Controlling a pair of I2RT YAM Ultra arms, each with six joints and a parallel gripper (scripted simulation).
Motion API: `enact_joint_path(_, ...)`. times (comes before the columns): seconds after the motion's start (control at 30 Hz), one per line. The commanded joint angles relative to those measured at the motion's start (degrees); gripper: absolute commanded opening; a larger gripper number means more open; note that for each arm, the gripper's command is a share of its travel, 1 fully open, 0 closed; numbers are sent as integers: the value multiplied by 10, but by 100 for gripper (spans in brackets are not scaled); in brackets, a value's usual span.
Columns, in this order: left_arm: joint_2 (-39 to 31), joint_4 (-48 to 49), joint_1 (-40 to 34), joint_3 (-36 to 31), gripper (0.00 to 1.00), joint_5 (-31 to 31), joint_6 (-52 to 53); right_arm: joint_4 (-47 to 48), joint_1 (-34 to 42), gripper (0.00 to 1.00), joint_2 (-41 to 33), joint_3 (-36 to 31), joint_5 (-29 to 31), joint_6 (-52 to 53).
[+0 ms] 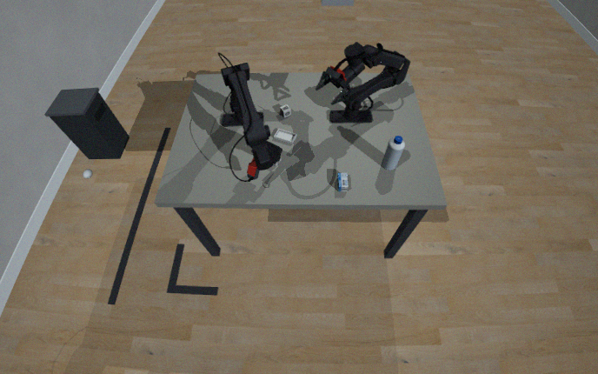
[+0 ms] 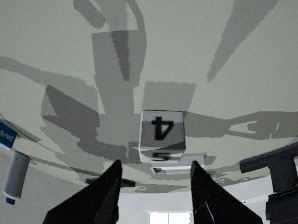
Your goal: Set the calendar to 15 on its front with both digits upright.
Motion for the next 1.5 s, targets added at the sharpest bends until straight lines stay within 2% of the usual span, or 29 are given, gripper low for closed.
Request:
enact_joint_path(0.0, 8, 4, 7, 3, 100, 7, 5, 22, 6, 64, 2, -18, -4, 8)
enact_joint_path(0.9, 3, 5, 11, 3, 100, 15, 9, 103, 25, 64, 8, -86, -10, 28)
enact_joint_path(1.27, 3, 5, 11, 3, 100, 16, 9, 104, 23, 64, 7, -86, -9, 28)
enact_joint_path(1.3, 3, 5, 11, 3, 100, 16, 9, 104, 23, 56, 7, -86, -9, 28)
enact_joint_path(1.47, 3, 5, 11, 3, 100, 16, 9, 104, 23, 51, 7, -86, -9, 28)
